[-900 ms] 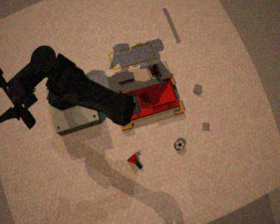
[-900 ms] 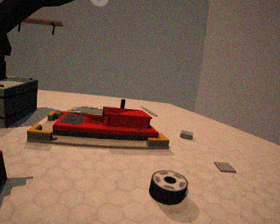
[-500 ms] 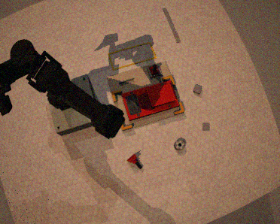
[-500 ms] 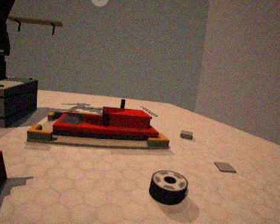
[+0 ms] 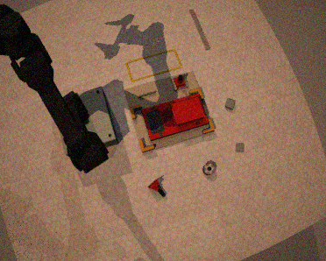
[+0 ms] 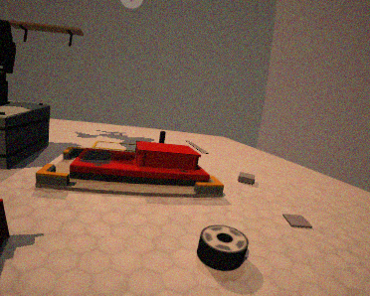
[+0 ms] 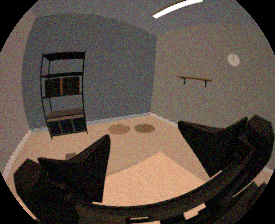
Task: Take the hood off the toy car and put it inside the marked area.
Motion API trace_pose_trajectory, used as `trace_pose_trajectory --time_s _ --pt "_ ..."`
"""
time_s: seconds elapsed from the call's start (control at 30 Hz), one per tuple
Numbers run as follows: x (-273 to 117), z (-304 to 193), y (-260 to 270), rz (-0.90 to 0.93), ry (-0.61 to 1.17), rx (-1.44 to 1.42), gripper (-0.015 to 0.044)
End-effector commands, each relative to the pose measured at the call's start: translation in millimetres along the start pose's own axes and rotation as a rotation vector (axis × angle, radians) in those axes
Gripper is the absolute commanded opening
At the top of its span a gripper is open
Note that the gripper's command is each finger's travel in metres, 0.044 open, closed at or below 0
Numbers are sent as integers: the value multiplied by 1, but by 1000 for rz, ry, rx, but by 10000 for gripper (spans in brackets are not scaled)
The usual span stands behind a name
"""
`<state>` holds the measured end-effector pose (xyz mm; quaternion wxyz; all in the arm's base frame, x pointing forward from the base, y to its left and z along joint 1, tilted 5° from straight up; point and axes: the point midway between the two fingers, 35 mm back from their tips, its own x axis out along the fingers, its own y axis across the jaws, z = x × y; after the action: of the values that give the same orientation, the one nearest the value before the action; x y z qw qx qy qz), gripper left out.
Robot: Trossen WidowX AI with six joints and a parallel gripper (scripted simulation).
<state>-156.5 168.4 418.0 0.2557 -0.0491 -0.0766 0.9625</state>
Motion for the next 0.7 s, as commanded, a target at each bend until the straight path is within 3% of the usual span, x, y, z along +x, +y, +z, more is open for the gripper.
trace_pose_trajectory --time_s 0.0,0.33,0.67 --pt "1 -16 -42 -146 78 65 440" --pt "-32 -78 -147 -523 282 261 440" --pt "-115 -140 -224 -903 427 483 440"
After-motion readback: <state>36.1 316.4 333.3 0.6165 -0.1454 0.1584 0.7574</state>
